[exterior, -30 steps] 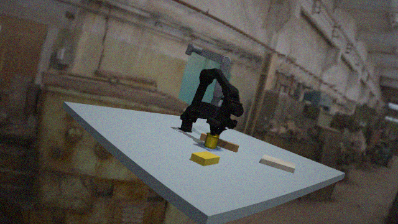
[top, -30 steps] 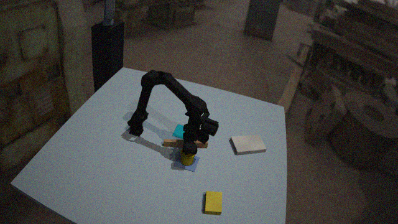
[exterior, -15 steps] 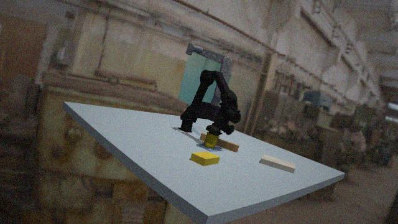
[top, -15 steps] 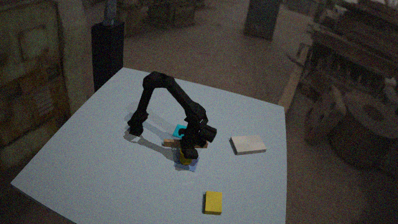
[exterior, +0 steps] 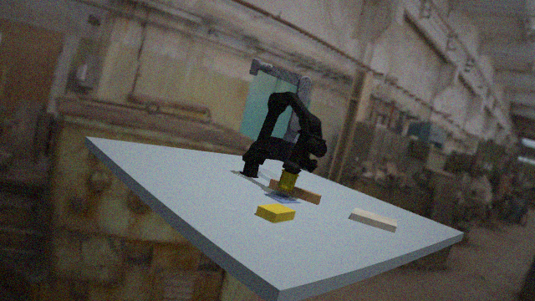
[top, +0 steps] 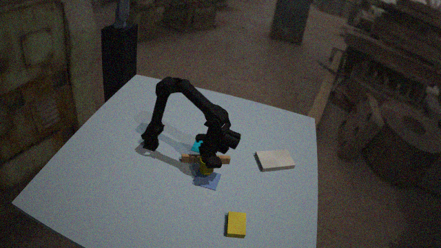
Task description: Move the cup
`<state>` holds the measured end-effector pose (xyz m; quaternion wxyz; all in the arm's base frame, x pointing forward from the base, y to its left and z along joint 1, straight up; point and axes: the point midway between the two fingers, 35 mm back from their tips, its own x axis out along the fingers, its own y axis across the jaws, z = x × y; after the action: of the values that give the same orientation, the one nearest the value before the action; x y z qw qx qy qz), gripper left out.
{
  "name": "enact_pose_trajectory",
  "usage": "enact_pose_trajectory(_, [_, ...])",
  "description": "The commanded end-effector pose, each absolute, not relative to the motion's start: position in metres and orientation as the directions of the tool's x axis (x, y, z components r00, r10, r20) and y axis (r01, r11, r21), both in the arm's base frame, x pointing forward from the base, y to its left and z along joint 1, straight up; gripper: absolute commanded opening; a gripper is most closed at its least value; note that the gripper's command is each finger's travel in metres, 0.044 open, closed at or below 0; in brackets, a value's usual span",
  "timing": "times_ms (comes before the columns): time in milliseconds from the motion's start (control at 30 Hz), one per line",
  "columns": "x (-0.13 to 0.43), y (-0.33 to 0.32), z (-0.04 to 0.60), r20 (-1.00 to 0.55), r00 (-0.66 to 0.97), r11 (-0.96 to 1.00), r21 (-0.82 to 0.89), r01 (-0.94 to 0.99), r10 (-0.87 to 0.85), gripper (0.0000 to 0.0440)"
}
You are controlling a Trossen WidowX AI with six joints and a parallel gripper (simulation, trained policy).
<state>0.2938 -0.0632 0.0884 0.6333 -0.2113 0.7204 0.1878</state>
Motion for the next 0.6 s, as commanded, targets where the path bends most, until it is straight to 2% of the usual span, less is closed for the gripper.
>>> enact_pose_trajectory(0, [0.295, -0.056, 0.101, -0.994, -0.091, 0.827, 0.002, -0.562, -0.060, 0.0013])
enact_pose_trajectory(567, [0.301, -0.012, 0.131, -0.998, -0.024, 0.761, -0.031, -0.648, -0.061, 0.0000])
